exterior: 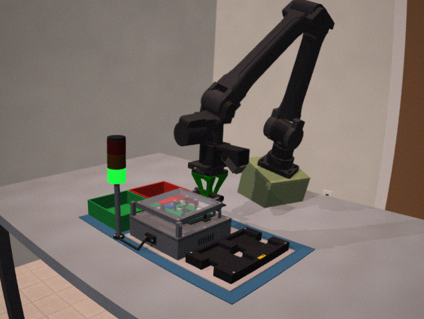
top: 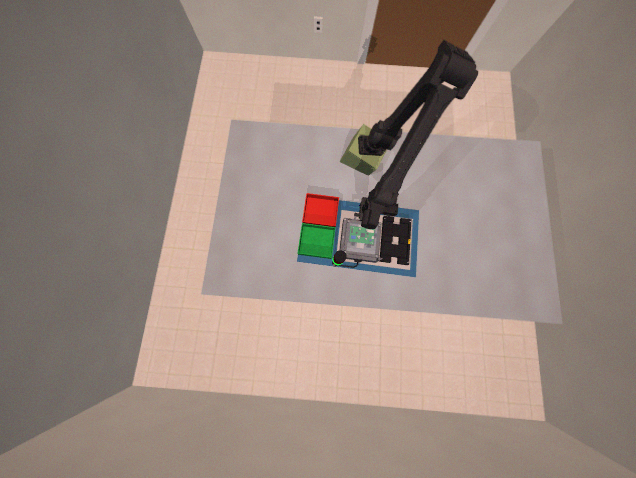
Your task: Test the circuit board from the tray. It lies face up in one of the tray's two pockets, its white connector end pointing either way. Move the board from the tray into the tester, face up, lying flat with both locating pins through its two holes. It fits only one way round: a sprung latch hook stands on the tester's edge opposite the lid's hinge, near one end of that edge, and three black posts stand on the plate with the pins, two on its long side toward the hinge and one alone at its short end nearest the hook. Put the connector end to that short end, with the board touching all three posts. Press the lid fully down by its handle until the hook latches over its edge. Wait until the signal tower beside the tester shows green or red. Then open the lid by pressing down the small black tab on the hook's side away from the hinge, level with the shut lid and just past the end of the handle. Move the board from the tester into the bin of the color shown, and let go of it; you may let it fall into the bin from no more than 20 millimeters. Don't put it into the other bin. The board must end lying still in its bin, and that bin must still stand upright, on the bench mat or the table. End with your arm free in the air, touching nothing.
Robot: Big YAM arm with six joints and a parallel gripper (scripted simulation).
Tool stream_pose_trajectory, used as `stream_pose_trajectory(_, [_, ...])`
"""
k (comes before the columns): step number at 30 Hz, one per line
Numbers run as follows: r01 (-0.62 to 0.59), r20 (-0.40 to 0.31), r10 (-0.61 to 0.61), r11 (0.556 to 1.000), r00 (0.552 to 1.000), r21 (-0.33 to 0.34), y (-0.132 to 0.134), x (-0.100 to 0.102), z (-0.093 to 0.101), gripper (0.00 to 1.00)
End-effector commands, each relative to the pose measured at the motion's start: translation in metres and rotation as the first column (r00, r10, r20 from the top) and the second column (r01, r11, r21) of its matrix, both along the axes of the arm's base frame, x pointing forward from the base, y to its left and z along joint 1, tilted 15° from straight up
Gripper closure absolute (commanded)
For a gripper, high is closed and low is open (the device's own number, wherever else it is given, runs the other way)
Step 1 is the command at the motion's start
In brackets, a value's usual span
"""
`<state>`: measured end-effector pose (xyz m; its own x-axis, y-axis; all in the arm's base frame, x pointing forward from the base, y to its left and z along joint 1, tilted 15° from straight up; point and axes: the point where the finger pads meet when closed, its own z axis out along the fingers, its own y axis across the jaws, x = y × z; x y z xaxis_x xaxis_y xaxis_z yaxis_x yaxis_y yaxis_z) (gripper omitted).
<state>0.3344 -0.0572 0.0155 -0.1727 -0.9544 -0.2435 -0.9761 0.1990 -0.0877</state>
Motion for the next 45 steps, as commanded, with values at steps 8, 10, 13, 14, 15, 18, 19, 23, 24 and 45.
stream_pose_trajectory(8, [0.001,0.046,-0.001,1.000,0.999,-0.013,-0.0030,0.0178,0.0165,0.74])
stream_pose_trajectory(10, [0.001,0.046,-0.001,1.000,0.999,-0.013,-0.0030,0.0179,0.0166,0.74])
stream_pose_trajectory(13, [0.001,0.046,-0.001,1.000,0.999,-0.013,-0.0030,0.0179,0.0166,0.74])
stream_pose_trajectory(14, [0.001,0.046,-0.001,1.000,0.999,-0.013,-0.0030,0.0179,0.0166,0.74])
stream_pose_trajectory(15, [0.001,0.046,-0.001,1.000,0.999,-0.013,-0.0030,0.0179,0.0166,0.74])
stream_pose_trajectory(18, [0.001,0.046,-0.001,1.000,0.999,-0.013,-0.0030,0.0179,0.0166,0.74])
stream_pose_trajectory(19, [0.001,0.046,-0.001,1.000,0.999,-0.013,-0.0030,0.0179,0.0166,0.74])
stream_pose_trajectory(23, [0.001,0.046,-0.001,1.000,0.999,-0.013,-0.0030,0.0179,0.0166,0.74])
stream_pose_trajectory(24, [0.001,0.046,-0.001,1.000,0.999,-0.013,-0.0030,0.0179,0.0166,0.74])
stream_pose_trajectory(45, [0.002,0.051,-0.001,1.000,0.999,-0.015,-0.0047,0.0229,0.0220,0.74])
